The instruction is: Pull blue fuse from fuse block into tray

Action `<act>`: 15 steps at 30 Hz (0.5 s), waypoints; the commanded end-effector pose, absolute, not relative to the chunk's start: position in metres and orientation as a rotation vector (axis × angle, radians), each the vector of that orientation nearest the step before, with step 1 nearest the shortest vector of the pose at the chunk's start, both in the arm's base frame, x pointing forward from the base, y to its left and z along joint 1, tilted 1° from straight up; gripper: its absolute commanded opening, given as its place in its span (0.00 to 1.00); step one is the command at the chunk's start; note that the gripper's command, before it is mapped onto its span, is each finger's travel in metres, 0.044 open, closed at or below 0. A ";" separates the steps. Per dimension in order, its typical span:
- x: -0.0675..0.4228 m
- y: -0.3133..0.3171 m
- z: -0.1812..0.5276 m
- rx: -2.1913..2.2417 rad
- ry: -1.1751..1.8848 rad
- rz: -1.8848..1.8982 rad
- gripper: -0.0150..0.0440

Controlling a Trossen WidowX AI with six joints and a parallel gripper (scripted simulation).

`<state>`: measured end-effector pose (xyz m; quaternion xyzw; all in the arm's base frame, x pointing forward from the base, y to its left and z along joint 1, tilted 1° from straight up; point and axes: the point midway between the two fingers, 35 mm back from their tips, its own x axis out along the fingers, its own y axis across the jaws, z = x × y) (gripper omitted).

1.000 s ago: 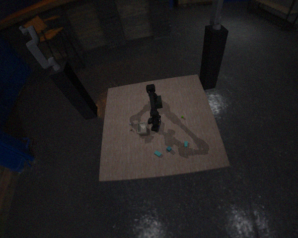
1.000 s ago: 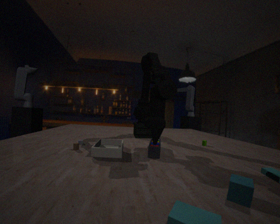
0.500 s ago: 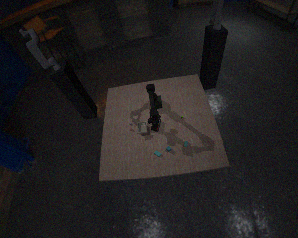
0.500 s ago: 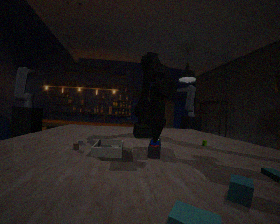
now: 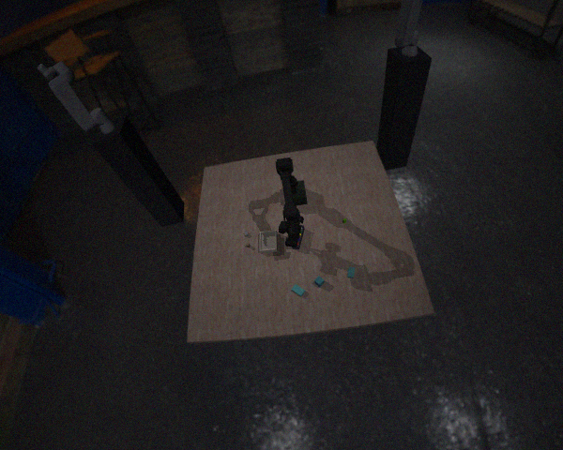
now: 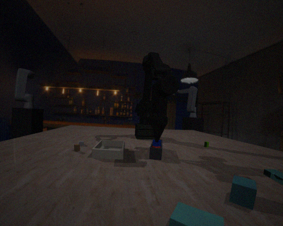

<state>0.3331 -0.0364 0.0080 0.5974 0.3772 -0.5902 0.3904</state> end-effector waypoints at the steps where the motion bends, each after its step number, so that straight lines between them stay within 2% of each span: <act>1: 0.334 -0.036 0.011 1.519 0.961 -1.495 0.25; 15: 0.334 -0.036 0.018 1.519 0.963 -1.494 0.25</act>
